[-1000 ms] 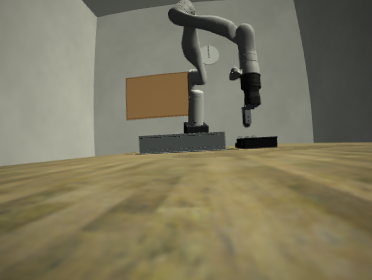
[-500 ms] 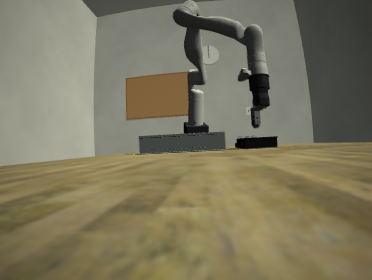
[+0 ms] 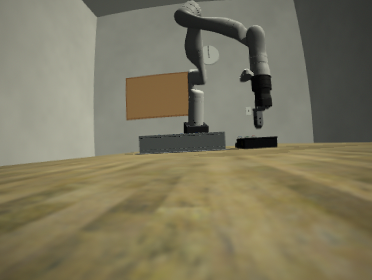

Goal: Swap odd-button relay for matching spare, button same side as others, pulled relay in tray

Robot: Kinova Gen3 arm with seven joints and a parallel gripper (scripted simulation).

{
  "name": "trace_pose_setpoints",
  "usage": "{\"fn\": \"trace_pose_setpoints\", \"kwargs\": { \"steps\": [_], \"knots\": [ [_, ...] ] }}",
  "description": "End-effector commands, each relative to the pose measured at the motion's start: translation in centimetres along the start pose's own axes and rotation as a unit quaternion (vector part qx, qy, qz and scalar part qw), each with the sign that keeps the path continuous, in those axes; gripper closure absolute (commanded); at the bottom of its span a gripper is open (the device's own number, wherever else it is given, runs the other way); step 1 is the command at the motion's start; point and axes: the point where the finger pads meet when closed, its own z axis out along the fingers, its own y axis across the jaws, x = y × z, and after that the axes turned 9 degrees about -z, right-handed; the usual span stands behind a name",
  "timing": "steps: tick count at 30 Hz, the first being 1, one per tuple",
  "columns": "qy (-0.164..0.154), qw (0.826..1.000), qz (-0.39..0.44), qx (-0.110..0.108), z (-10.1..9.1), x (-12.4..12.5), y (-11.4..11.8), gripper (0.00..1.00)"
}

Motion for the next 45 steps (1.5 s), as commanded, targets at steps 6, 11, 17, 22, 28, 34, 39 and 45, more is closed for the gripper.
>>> {"fn": "trace_pose_setpoints", "kwargs": {
  "steps": [6,11,17,22,28,34,39,45],
  "knots": [
    [0.0,1.0,0.0,0.001,-0.1,0.4,0.1,1.0],
    [0.0,1.0,-0.001,0.001,-0.2,0.5,0.1,1.0],
    [-0.001,1.0,-0.001,0.0,-0.2,0.6,0.2,1.0],
    [0.0,1.0,-0.001,0.0,-0.2,0.8,0.2,1.0],
    [0.0,1.0,-0.001,0.001,-0.3,1.1,0.2,1.0],
    [-0.001,1.0,-0.001,0.0,-0.3,1.1,0.2,1.0],
    [0.0,1.0,-0.001,0.0,-0.3,1.2,0.2,1.0],
    [0.0,1.0,-0.001,0.001,-0.3,1.4,0.2,1.0]
  ]
}}
